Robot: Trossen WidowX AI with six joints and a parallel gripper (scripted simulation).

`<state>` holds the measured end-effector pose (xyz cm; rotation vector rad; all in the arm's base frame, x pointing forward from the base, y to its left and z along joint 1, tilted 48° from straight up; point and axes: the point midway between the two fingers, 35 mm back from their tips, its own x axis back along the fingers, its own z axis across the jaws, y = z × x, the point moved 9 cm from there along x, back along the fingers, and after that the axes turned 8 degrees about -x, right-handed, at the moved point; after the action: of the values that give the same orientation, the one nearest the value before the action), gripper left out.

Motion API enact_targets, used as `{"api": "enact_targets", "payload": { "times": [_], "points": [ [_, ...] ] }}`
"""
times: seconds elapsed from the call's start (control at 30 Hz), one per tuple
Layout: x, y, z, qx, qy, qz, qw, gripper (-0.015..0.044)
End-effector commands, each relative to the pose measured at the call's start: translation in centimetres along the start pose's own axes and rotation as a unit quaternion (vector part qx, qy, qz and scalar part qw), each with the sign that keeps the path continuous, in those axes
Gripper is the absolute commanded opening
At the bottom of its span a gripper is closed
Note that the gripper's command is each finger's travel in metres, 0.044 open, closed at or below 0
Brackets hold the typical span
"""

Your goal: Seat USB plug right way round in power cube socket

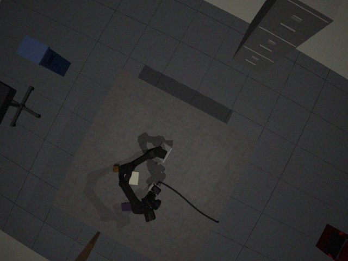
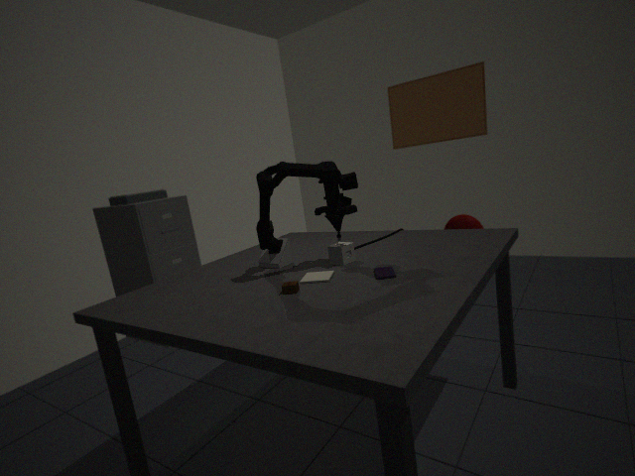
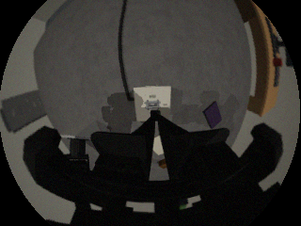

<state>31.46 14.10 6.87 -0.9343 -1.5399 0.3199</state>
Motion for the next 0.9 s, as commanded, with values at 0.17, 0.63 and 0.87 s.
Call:
{"api": "enact_targets", "payload": {
  "times": [0.17,0.63,0.87],
  "points": [
    [-0.25,-0.01,0.11,0.004,0.003,-0.002,1.0,0.0],
    [-0.42,-0.01,0.13,0.006,0.004,-0.005,1.0,0.0],
    [-0.5,-0.02,0.14,0.007,0.004,-0.007,1.0,0.0]
  ]
}}
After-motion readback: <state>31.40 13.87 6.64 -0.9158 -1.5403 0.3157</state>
